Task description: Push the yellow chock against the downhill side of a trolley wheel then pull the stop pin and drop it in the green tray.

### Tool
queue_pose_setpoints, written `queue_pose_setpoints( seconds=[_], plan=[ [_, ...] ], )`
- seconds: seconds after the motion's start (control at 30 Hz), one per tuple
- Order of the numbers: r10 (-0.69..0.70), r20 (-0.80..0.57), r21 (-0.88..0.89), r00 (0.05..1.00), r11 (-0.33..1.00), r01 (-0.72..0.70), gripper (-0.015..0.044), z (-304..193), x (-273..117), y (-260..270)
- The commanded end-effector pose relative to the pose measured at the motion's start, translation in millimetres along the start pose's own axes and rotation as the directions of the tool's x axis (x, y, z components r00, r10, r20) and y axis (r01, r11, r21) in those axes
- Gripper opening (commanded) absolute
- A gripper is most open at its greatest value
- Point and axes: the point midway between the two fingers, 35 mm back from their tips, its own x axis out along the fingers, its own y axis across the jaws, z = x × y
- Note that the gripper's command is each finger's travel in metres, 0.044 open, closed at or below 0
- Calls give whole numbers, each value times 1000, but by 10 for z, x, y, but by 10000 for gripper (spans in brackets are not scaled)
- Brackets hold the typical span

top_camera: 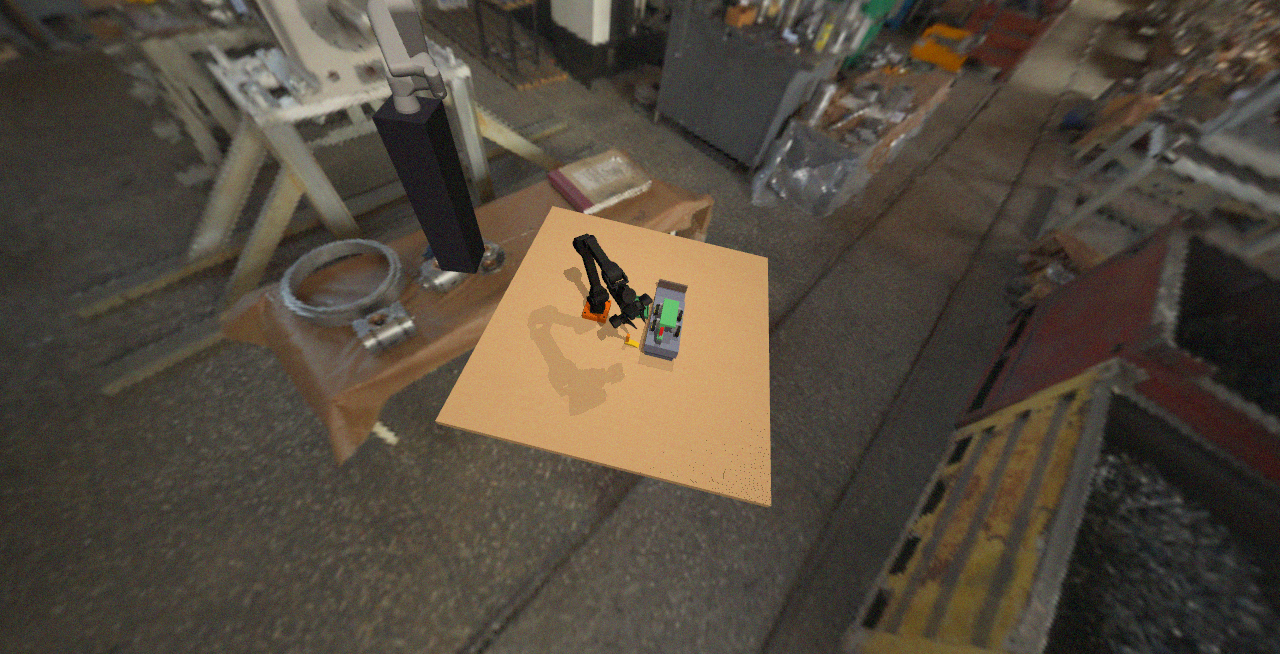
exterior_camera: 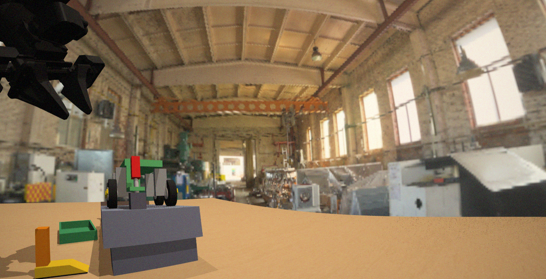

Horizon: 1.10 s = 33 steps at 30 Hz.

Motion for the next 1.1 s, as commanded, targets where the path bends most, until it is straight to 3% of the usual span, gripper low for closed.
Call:
queue_pose_setpoints(
  seconds=[0.0, 0.23, 0.5, 1.07],
  plan=[
    [-65, -122, 151, 990, 985, 83, 190, -131, 136, -48],
    [-207, -370, 373, 906, 860, 349, 190, -459, 335, -159],
    [-370, -572, 444, 732, 611, 655, 190, -766, 407, -273],
    [-374, -575, 444, 728, 604, 661, 190, -990, 690, -415]
  ],
)
